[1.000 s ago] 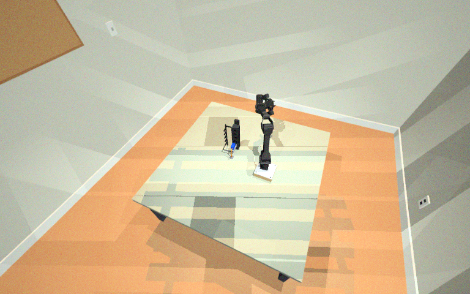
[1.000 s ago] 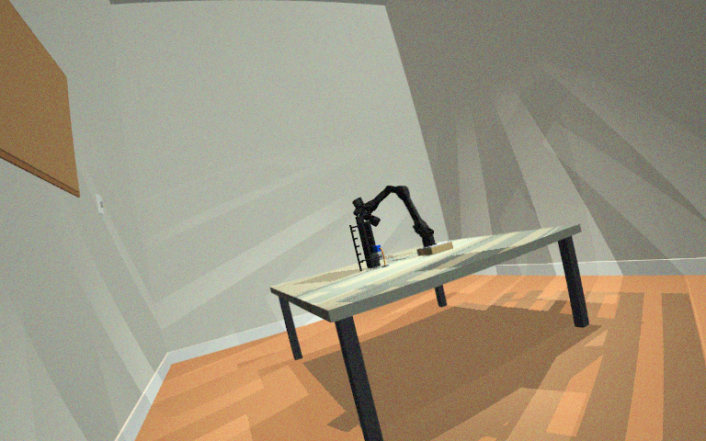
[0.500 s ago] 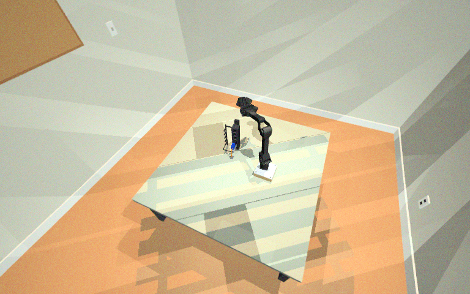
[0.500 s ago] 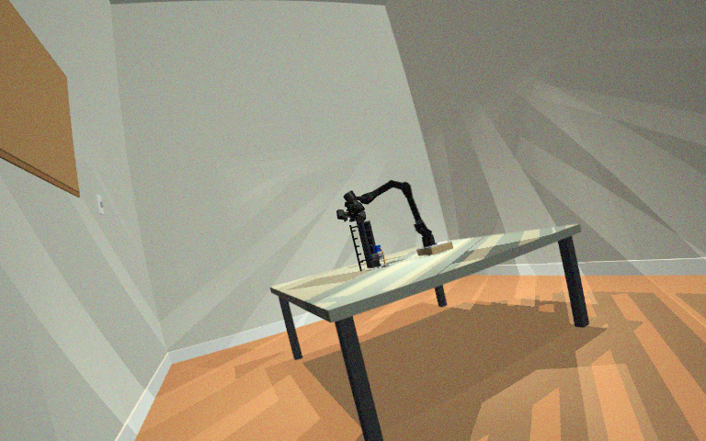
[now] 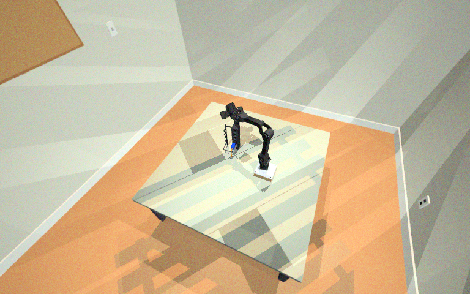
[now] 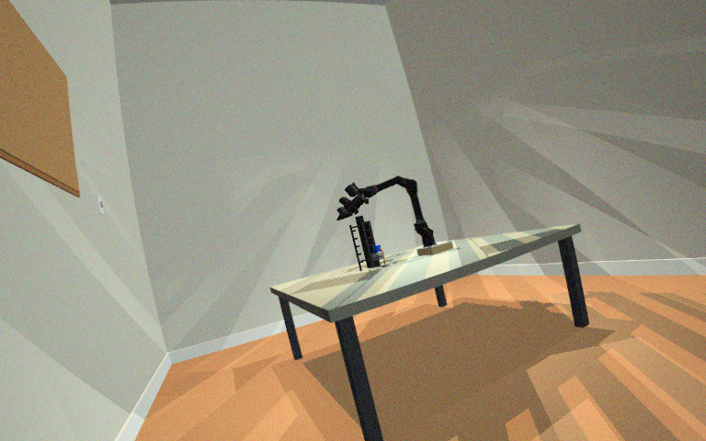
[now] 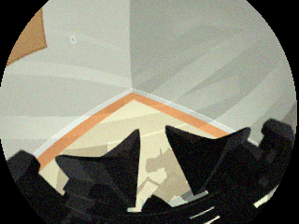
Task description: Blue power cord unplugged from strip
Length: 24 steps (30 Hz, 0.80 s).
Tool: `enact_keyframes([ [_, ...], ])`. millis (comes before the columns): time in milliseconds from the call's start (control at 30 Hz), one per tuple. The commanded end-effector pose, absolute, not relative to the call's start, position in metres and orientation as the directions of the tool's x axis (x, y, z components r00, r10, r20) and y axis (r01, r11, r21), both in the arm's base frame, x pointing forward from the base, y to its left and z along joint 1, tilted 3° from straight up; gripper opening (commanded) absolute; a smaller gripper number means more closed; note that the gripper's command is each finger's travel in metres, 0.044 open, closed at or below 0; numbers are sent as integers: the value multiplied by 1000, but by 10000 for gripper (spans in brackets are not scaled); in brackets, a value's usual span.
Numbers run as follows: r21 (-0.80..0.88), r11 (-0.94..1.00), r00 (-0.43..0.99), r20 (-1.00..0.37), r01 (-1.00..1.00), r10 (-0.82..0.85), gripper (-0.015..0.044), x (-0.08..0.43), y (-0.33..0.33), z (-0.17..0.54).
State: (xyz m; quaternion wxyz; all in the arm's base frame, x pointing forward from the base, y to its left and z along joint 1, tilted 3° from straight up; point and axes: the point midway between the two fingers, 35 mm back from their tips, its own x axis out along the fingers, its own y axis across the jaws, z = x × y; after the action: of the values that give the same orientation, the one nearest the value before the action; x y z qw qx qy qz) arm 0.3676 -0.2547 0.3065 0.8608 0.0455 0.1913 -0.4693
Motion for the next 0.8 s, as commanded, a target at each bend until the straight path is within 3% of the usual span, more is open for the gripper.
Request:
enact_keyframes([
  [0, -161, 661, 568, -390, 733, -725, 160, 384, -222, 303],
  [333, -261, 830, 678, -483, 493, -554, 160, 416, -164, 280],
  [567, -427, 904, 672, -669, 3, -318, 160, 421, -94, 227],
  [767, -436, 708, 490, -860, -555, -145, 160, 391, -50, 171],
])
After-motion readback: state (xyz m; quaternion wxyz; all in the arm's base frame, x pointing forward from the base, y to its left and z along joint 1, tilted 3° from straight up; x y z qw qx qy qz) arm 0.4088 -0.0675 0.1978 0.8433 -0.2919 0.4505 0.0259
